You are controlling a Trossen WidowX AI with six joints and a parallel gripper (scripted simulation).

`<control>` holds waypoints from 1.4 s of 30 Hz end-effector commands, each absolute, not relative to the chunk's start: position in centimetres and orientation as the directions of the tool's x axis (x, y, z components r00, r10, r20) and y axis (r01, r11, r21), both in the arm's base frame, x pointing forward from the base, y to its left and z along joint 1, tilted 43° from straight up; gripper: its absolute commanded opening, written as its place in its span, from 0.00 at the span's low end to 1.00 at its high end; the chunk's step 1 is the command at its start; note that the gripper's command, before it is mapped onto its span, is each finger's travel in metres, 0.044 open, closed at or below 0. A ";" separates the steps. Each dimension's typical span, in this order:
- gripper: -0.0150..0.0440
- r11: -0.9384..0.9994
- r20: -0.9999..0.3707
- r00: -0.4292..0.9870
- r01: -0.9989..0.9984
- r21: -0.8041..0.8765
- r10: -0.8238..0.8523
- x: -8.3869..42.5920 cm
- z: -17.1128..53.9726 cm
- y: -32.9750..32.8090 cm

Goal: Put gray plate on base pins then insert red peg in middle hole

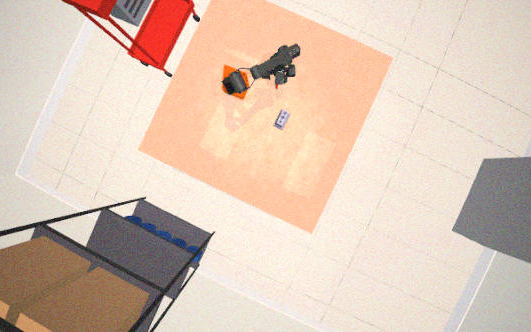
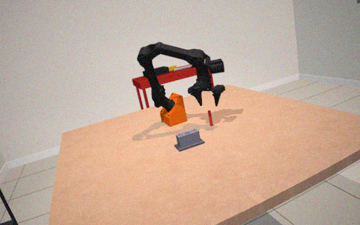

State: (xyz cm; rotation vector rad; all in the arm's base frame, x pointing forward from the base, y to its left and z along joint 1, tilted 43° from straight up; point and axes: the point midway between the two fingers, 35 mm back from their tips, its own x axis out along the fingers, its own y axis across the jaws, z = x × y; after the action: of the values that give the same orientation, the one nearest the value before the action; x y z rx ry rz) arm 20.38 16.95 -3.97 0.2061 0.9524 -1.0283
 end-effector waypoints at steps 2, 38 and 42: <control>1.00 0.534 -0.746 0.169 0.798 -0.280 -0.644 20.4 -4.5 16.2; 1.00 0.533 -0.745 0.170 0.798 -0.280 -0.645 21.5 -8.6 12.6; 0.82 0.533 -0.745 0.170 0.798 -0.280 -0.645 21.5 -8.6 12.6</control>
State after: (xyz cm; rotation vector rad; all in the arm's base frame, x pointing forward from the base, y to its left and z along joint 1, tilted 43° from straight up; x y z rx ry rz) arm 21.55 12.94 -8.54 0.2014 0.9500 -1.0339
